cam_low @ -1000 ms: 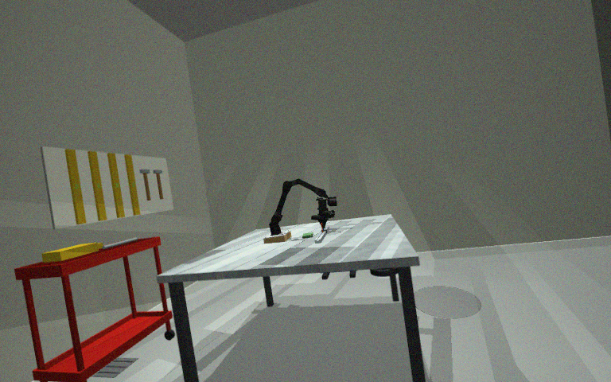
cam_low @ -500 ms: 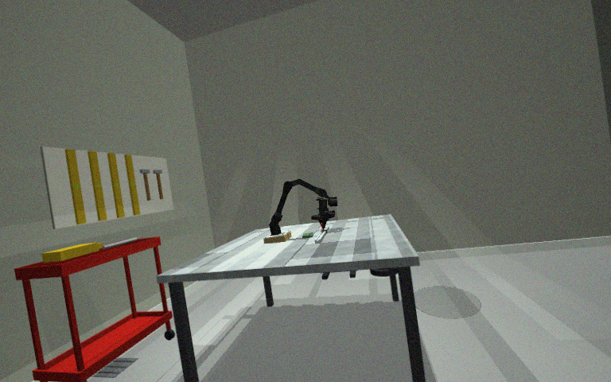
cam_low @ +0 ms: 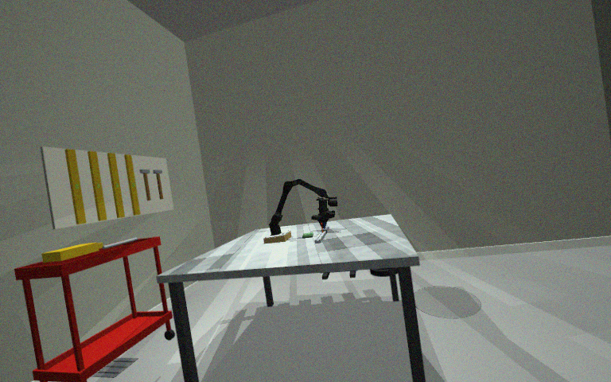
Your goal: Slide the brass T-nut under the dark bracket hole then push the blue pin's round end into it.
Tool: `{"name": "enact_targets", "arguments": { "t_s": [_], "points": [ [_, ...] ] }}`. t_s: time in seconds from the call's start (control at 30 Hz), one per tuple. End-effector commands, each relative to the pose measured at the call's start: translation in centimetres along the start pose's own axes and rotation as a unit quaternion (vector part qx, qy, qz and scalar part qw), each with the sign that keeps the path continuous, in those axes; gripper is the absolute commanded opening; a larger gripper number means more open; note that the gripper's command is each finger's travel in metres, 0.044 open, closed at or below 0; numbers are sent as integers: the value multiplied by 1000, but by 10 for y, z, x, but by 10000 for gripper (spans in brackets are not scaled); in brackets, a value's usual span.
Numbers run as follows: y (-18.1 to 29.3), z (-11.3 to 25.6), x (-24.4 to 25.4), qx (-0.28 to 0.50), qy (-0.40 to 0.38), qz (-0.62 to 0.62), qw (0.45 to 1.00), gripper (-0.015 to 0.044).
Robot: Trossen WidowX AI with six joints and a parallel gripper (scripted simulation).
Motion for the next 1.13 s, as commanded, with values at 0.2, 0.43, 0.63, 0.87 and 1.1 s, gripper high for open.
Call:
{"name": "enact_targets", "arguments": {
  "t_s": [0.2, 0.43, 0.63, 0.87, 1.1],
  "points": [
    [3, 16, -1, 0, 0, 0, 1000, 90],
    [9, 21, -5, 0, 0, 0, 1000, 90],
    [8, 16, -4, 4, 2, 0, 1000, 160],
    [8, 16, -4, 4, 2, 0, 1000, 160],
    [11, 45, -5, 4, 2, 0, 1000, 160]
  ]
}}
Point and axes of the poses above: the point midway between the two fingers, 35 mm back from their tips, its own z axis back along the fingers, its own x axis across the jaws, y = z × x, the point moved 7 cm from there along z, back along the fingers, and after that the axes turned 14 degrees about z, right-handed, at the moved point
